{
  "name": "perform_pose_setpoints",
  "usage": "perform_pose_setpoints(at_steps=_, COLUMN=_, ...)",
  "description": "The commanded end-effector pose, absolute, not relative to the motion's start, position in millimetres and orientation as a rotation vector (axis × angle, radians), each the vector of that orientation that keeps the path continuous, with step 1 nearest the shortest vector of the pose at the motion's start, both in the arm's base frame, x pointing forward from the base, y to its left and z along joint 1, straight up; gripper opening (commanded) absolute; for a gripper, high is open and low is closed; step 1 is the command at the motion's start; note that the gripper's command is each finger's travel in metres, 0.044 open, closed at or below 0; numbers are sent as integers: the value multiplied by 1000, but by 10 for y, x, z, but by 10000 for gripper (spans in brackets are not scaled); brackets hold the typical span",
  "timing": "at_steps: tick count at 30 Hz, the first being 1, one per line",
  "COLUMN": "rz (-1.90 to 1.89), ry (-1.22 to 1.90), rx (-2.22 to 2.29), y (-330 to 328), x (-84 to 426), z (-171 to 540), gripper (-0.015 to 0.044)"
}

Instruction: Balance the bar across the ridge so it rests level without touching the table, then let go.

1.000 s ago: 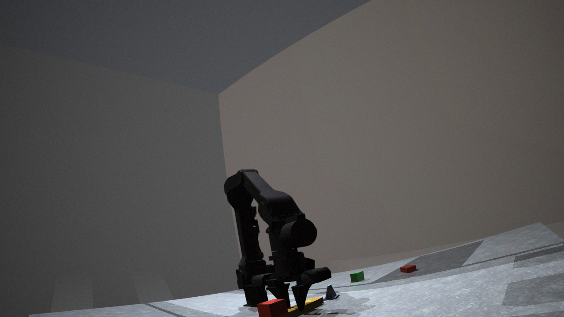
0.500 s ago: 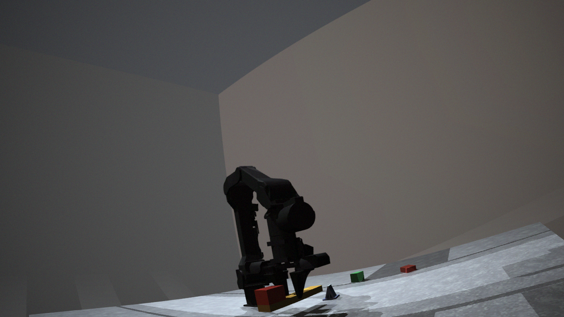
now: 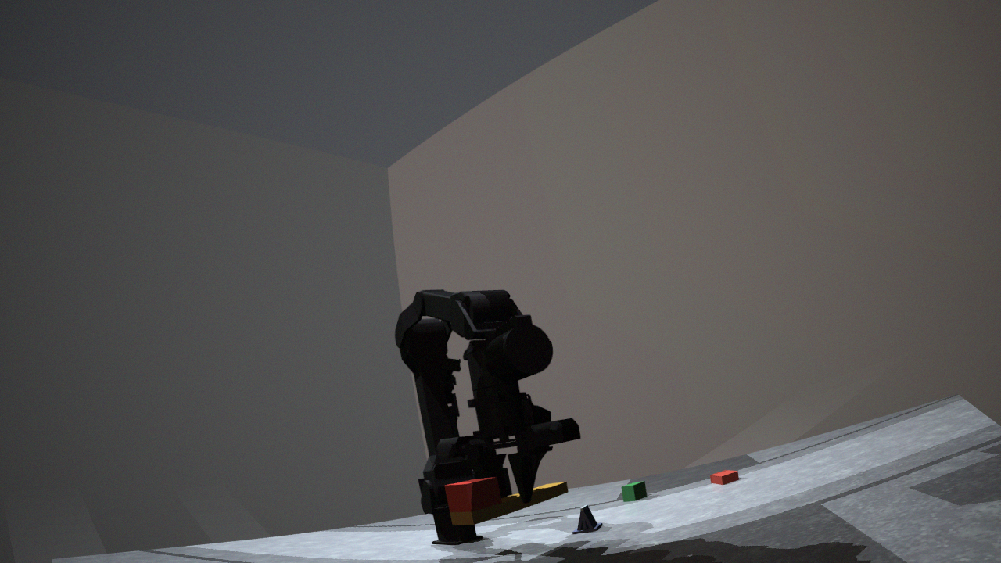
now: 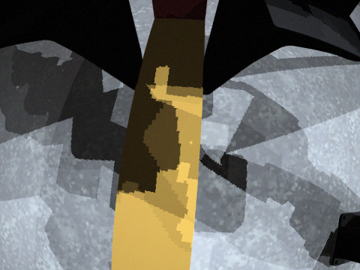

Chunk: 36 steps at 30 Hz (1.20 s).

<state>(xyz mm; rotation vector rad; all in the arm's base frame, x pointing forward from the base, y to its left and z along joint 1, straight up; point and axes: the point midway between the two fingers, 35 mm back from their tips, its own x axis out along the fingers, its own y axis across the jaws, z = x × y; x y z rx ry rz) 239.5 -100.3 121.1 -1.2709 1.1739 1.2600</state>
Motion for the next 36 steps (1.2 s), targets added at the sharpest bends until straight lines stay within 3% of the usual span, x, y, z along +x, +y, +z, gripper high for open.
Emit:
perform_pose_setpoints(at_steps=1, rz=1250, ry=1163, rx=-1283, y=-995, x=2390, z=1355, gripper=0)
perform_pose_setpoints(at_steps=36, rz=620, ry=1458, rx=-631, y=232, x=2541, z=1367, gripper=0)
